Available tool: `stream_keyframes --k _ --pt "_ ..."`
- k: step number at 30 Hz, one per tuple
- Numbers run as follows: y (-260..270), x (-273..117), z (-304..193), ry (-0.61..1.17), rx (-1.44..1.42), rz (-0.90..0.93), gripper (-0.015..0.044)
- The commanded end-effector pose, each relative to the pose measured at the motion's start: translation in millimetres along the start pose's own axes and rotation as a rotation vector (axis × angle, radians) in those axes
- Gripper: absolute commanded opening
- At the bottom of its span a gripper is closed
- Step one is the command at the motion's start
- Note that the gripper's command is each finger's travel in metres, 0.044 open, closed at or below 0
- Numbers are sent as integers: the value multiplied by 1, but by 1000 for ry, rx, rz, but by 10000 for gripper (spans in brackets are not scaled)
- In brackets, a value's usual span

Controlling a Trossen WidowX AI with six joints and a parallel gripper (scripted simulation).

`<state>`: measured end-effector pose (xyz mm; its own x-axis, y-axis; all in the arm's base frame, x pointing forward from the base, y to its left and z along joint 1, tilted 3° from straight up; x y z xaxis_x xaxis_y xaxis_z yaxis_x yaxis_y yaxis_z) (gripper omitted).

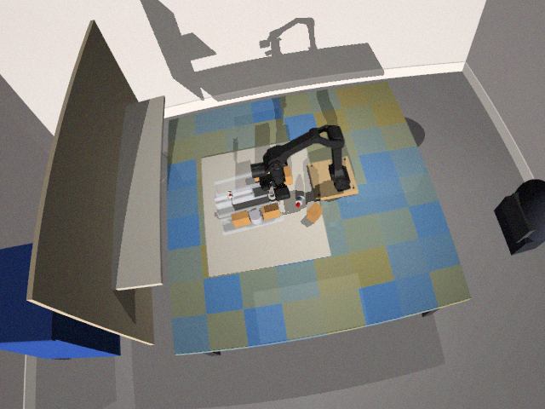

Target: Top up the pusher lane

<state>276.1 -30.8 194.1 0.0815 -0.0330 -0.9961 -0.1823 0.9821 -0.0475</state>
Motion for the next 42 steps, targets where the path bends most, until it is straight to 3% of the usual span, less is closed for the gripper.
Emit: stream_keyframes --k 1,42 --pt "-1 12 -1 9 -5 6 0" --pt "-4 24 10 8 -5 6 0"
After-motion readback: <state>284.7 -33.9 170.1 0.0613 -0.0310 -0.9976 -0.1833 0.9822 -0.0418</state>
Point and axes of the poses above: the point midway between the two fingers, 35 mm back from their tips, its own x axis out along the fingers, its own y axis across the jaws, z = x × y, the point moved 9 cm from there along -x, back along the fingers, and after that the axes turned 13 degrees about -x, right-handed, at the moved point
